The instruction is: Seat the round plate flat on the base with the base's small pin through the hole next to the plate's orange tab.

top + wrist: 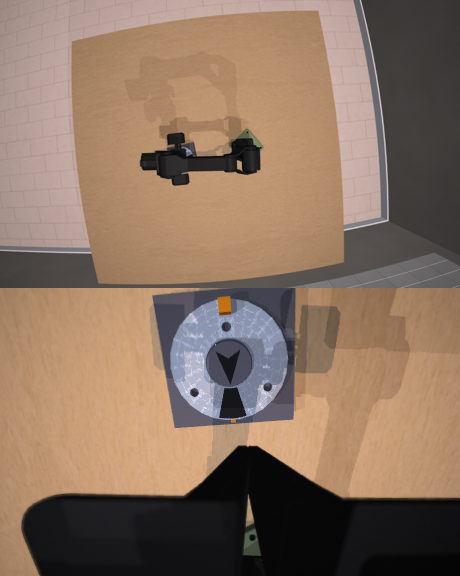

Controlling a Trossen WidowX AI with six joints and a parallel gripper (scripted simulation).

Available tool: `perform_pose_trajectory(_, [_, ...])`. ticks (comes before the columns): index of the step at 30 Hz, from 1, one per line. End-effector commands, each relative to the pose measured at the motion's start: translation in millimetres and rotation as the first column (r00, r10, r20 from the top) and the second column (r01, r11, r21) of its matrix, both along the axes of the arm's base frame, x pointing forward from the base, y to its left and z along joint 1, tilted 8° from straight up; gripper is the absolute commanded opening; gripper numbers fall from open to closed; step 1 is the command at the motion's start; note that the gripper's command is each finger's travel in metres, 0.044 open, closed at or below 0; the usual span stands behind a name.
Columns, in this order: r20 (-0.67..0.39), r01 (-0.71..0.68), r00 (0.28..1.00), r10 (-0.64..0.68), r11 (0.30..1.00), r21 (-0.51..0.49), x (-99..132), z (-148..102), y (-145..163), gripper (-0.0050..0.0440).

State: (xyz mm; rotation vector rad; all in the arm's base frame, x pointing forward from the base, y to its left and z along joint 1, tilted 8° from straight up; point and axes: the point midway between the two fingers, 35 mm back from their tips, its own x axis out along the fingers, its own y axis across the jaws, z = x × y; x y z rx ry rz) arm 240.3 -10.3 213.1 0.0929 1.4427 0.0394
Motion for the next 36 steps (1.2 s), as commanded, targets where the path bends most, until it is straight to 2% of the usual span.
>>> perform_pose_trajectory(1, [0.012, 0.0, 1.0, 0.0, 1.0, -0.006, 1, 4, 0, -0.005])
perform_pose_trajectory(6, [0.012, 0.0, 1.0, 0.0, 1.0, -0.006, 1, 4, 0, -0.005])
perform_pose_trajectory(8, [0.001, 0.002, 1.0, -0.002, 1.0, -0.008, 12, -5, 3, -0.005])
perform_pose_trajectory(12, [-0.012, 0.002, 1.0, -0.002, 1.0, -0.008, 62, -52, 26, -0.005])
perform_pose_trajectory(15, [0.005, 0.002, 1.0, -0.002, 1.0, -0.007, 81, -67, 36, -0.005])
perform_pose_trajectory(25, [0.005, 0.002, 1.0, -0.002, 1.0, -0.005, 83, -71, 37, -0.005])
perform_pose_trajectory(33, [-0.006, 0.002, 1.0, -0.002, 1.0, -0.006, 85, -111, 40, -0.005])
perform_pose_trajectory(36, [-0.006, 0.002, 1.0, -0.002, 1.0, -0.006, 85, -117, 41, -0.005])
